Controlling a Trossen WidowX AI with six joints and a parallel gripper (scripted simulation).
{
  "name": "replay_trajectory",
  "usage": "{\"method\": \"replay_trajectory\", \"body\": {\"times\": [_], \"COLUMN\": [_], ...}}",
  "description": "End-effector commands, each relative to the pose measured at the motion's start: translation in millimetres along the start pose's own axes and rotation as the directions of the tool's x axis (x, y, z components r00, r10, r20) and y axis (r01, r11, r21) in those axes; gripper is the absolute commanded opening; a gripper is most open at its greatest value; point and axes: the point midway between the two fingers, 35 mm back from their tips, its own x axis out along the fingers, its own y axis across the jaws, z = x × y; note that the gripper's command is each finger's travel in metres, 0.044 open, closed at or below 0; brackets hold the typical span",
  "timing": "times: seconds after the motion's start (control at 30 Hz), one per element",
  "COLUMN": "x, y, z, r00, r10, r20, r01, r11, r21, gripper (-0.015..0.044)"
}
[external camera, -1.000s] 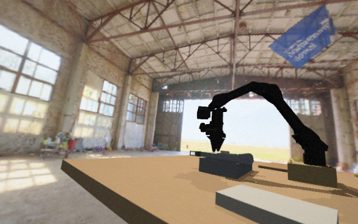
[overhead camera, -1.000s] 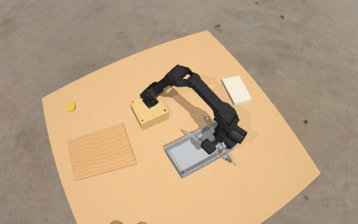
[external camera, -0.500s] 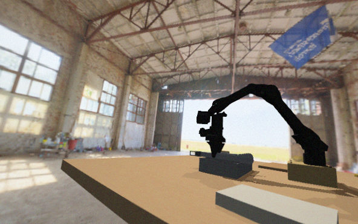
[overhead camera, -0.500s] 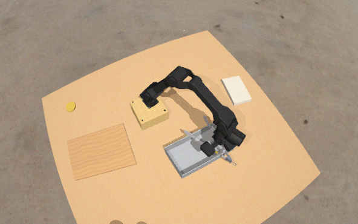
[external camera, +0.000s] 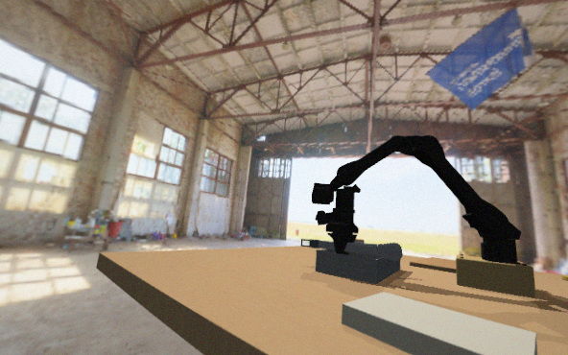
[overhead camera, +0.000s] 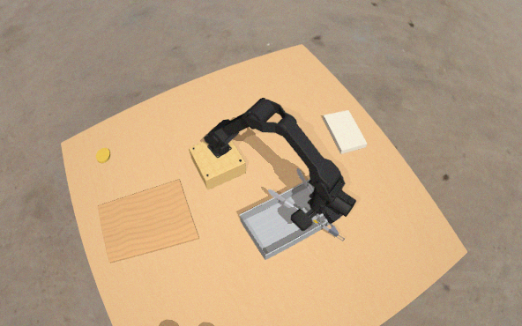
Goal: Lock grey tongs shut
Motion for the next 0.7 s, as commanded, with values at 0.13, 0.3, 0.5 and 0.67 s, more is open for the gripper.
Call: {"method": "replay_trajectory", "body": {"times": [0.13, 0.3, 0.5, 0.67], "x": [11.1, 7.6, 7.6, 7.6], "y": [-0.7, -0.2, -0.2, -0.2], "z": [-2.5, -1.3, -1.3, -1.3], "r00": [1.0, 1.0, 1.0, 1.0], "r10": [-0.003, 0.0, 0.0, 0.0], "r20": [-0.003, -0.002, -0.002, -0.002], "r01": [0.003, 0.0, 0.0, 0.0], "r11": [1.0, 1.0, 1.0, 1.0], "r21": [-0.003, 0.0, 0.0, 0.0], "gripper": [0.044, 0.0348, 0.0308, 0.0275]}}
